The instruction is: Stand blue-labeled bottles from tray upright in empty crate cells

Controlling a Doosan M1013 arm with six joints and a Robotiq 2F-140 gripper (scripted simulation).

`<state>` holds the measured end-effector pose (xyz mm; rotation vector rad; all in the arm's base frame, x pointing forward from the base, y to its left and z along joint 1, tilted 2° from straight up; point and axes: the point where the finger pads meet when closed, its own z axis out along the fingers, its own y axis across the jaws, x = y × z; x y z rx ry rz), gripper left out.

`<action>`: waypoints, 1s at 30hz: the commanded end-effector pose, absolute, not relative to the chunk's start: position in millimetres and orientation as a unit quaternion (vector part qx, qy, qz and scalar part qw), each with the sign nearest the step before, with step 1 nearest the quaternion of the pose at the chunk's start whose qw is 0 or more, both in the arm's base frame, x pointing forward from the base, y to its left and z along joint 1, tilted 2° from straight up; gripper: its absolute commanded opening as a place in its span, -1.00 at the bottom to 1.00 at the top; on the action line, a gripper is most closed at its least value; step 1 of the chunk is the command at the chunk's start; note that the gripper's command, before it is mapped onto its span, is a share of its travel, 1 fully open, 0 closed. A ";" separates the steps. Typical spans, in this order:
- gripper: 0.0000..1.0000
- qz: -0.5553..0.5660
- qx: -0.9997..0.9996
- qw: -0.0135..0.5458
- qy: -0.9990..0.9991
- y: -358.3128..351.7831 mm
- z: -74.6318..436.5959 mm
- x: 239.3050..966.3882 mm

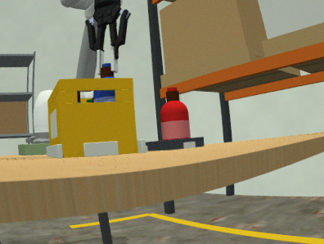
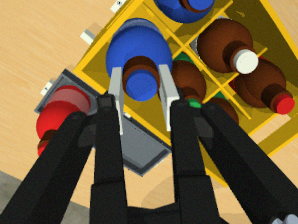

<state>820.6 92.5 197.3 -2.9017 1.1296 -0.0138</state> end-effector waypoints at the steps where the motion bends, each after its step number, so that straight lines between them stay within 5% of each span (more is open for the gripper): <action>1: -1.00 -0.004 -0.932 0.014 0.363 92.5 197.5 820.6; 30: -1.00 -0.004 -0.932 0.014 0.363 92.8 183.0 820.9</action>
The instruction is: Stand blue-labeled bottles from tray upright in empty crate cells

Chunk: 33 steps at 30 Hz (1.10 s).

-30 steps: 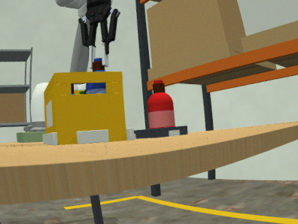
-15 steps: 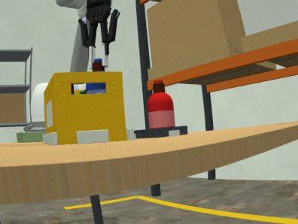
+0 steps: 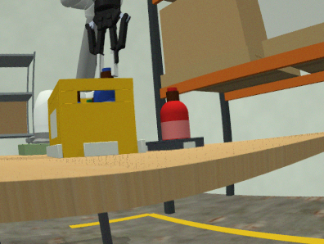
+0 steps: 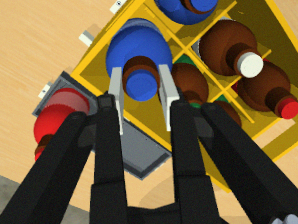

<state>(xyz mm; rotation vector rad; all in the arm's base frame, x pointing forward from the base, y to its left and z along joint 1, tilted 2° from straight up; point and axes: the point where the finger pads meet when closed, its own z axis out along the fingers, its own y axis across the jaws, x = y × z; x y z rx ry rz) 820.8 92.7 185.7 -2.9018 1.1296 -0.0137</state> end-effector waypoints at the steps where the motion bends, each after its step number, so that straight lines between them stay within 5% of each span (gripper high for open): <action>1: -1.00 -0.004 -0.932 0.014 0.363 92.8 181.8 820.9; 33: -1.00 -0.004 -0.932 0.014 0.363 93.4 157.8 821.3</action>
